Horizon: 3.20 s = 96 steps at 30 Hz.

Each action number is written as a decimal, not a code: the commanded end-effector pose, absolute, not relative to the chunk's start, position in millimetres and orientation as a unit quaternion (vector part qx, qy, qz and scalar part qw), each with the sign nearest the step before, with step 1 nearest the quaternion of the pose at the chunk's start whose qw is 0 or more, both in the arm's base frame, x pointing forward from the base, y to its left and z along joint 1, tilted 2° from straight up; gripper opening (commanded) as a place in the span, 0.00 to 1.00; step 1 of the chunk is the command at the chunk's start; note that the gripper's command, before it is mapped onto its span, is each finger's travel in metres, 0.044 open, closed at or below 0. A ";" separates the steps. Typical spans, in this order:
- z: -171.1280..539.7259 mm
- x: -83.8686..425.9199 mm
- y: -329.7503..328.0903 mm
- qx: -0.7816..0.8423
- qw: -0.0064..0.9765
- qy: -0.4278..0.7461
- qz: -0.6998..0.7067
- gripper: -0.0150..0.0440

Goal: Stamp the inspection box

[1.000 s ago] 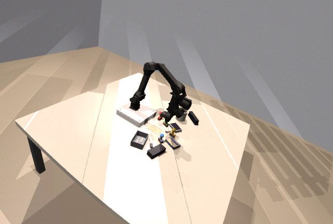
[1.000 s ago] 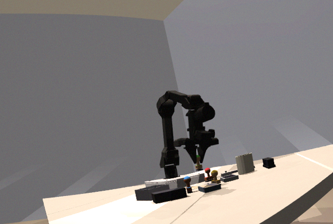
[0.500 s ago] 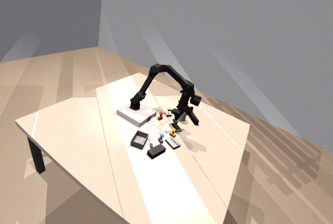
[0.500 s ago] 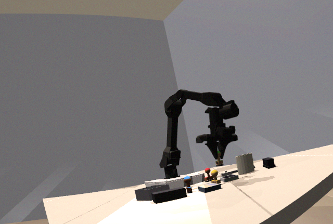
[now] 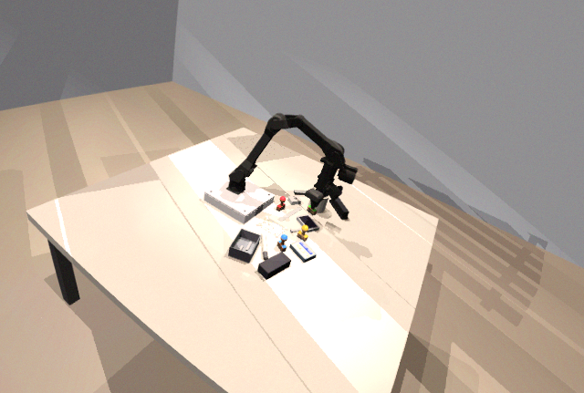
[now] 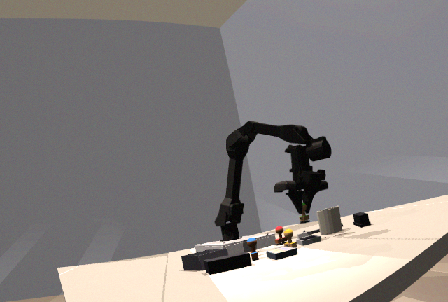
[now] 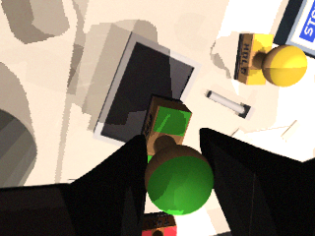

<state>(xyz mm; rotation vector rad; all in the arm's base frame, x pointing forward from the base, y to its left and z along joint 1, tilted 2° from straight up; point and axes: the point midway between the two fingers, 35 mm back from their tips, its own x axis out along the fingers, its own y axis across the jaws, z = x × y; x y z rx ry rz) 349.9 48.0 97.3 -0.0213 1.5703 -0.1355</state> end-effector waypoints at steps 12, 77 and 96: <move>86.8 350.9 49.3 -0.008 0.705 0.706 -0.062 0.25; 47.5 351.6 50.5 -0.011 0.706 0.705 -0.062 0.25; 43.7 351.7 50.7 -0.012 0.707 0.705 -0.061 0.25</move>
